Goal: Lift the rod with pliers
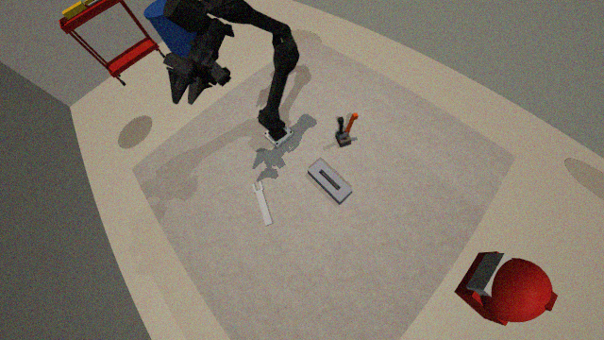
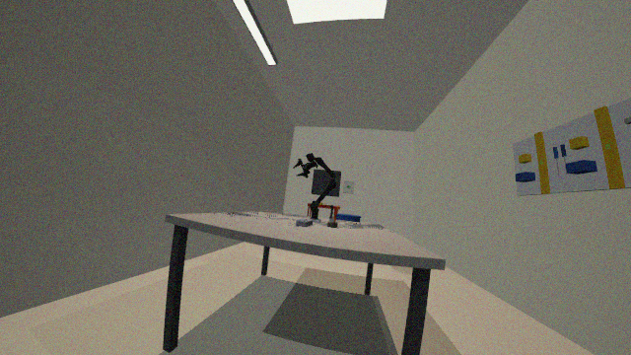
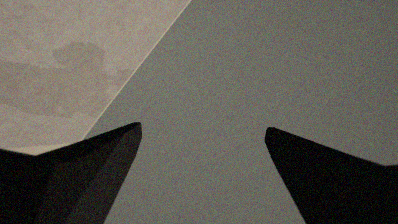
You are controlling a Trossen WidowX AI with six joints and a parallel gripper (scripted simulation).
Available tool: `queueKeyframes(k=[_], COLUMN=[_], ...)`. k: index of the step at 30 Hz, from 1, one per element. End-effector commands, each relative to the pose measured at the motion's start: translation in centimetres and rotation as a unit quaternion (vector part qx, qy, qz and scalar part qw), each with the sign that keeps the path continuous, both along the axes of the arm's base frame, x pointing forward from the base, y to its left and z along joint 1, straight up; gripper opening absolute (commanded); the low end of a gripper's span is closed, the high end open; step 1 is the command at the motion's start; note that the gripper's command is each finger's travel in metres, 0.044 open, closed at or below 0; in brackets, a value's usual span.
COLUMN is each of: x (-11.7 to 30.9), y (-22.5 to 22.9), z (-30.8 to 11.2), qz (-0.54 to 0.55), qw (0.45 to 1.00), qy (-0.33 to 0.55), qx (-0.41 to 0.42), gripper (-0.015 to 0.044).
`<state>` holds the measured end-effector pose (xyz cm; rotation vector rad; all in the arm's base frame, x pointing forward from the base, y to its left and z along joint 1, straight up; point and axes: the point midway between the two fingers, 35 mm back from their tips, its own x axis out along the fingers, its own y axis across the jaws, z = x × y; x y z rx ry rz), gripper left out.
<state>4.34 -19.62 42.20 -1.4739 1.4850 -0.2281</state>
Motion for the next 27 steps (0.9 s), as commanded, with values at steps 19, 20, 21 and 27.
queueKeyframes(k=[19,20,21,27], x=[21.3,22.2,22.9,26.2], y=[3.9,4.9,5.8,12.0], z=[-4.9,-5.2,-5.5,-7.6], qz=[0.111,0.115,0.118,0.127], qw=[0.806,0.785,0.766,0.638], qy=[-0.531,-0.549,-0.563,-0.622], qx=[0.239,0.263,0.286,0.435], gripper=[0.0440,0.0440,0.0440,0.0440])
